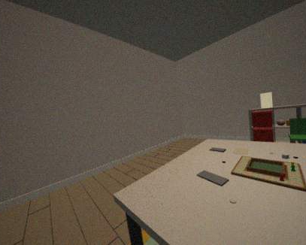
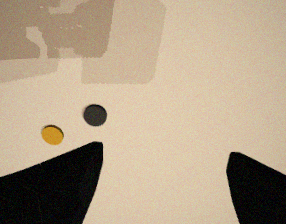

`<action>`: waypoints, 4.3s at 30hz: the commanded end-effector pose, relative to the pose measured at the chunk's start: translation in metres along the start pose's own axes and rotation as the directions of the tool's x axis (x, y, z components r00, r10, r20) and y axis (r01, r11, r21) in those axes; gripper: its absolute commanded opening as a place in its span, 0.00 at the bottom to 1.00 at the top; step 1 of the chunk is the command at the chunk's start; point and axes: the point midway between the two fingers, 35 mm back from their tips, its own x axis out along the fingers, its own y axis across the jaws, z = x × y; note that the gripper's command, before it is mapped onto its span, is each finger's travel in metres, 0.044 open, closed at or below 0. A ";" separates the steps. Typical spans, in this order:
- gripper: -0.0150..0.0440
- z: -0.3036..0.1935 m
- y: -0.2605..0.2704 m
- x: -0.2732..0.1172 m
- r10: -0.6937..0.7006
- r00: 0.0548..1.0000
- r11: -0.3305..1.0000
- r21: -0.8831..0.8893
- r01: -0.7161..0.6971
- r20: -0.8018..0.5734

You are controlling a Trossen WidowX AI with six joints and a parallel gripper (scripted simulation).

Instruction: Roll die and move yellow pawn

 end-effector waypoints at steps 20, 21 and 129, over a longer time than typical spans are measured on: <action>0.72 -0.361 0.049 0.068 0.123 0.992 0.182 0.982 -0.058 0.036; 0.72 -0.374 0.060 0.070 0.127 0.991 0.120 0.991 -0.056 0.041; 0.25 -0.474 0.346 0.033 0.131 0.980 -0.955 0.285 0.084 0.149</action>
